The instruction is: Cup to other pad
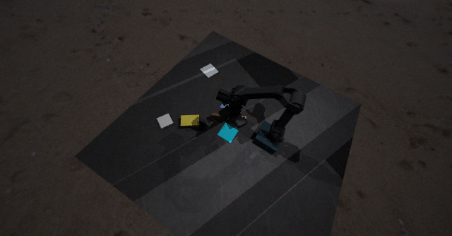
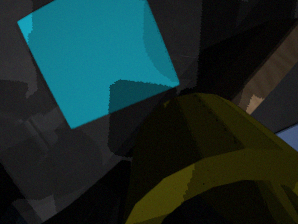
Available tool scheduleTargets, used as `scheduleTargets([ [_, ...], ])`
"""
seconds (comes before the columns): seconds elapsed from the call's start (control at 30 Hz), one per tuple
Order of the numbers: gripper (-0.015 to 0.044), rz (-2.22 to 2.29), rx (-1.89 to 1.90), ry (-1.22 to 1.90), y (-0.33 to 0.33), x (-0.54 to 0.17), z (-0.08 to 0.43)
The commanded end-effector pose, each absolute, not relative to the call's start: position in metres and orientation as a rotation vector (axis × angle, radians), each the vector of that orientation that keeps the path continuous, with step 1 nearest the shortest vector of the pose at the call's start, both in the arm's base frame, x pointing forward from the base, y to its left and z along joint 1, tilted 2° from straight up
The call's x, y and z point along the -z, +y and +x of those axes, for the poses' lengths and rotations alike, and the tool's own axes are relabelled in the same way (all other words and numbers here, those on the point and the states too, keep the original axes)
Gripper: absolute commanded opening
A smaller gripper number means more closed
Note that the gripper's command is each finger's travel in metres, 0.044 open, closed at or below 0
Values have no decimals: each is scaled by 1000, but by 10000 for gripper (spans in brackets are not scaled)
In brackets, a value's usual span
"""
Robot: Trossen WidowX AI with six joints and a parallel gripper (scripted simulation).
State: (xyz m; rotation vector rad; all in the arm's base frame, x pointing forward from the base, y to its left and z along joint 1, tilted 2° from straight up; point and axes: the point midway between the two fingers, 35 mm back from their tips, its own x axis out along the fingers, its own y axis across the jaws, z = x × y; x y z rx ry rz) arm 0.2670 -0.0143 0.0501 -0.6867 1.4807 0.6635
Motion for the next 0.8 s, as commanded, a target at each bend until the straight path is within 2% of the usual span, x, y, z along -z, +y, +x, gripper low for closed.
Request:
scheduleTargets([
  [0.0,0,-682,-657,1476,-6,-51,264],
  [0.77,0,-679,-660,1475,37,-53,250],
])
